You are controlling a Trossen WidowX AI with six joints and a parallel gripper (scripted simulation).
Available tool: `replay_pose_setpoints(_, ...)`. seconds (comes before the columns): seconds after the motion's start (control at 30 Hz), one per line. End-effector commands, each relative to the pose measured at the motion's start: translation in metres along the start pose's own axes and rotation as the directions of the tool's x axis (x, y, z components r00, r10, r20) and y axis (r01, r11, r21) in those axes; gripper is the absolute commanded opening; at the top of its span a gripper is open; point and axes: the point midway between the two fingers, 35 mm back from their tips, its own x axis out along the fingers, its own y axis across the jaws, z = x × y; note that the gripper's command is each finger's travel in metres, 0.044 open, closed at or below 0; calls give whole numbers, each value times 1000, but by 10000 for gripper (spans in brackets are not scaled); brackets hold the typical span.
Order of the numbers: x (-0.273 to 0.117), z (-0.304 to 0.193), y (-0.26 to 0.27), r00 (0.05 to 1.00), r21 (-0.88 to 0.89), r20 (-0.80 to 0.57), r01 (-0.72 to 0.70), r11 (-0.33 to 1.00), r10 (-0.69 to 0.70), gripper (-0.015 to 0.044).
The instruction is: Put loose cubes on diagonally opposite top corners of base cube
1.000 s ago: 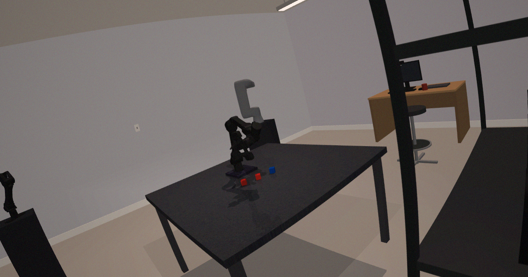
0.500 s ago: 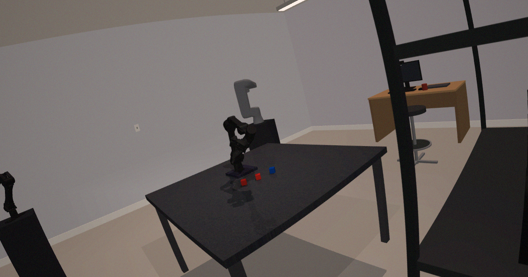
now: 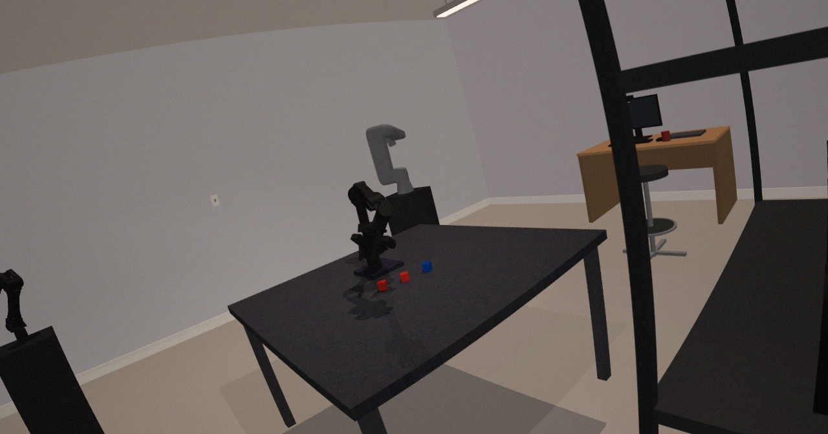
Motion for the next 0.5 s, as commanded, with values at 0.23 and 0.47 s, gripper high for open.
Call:
replay_pose_setpoints(0.23,1,-28,-21,977,-561,-211,-141,816,23,265)
replay_pose_setpoints(0.47,-3,-48,-35,936,-789,-351,-316,527,36,265)
